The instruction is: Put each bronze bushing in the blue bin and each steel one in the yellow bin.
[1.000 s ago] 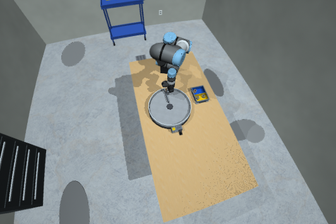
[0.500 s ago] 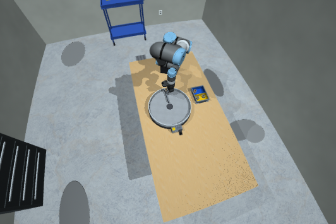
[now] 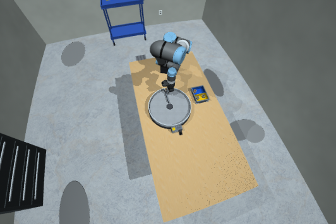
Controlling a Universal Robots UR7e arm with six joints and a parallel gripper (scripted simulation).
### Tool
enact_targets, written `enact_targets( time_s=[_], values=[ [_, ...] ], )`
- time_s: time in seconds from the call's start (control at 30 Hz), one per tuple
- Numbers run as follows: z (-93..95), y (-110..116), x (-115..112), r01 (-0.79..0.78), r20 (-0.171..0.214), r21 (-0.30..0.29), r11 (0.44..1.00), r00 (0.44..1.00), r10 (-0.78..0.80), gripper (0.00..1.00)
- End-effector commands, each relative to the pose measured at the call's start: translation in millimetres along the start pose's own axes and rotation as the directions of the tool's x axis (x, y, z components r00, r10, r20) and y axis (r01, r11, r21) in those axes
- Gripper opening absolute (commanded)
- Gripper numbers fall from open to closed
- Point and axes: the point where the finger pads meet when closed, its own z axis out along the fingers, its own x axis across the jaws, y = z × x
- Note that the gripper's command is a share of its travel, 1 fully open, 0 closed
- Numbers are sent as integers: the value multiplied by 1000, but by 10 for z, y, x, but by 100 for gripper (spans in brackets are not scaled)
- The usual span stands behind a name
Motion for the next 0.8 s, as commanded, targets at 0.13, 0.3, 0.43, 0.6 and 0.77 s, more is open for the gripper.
enact_targets(
  time_s=[0.13,0.3,0.43,0.6,0.77],
  values=[
    [-29,-2,-3,0,1,1,1000,1000,0,0],
    [-41,-2,-3,0,1,1,1000,1000,0,0],
    [-54,-2,-3,0,1,1,1000,1000,0,0],
    [-66,-2,-3,0,1,1,1000,1000,0,0],
    [-70,-2,-3,0,1,1,1000,1000,0,0]
  ],
)
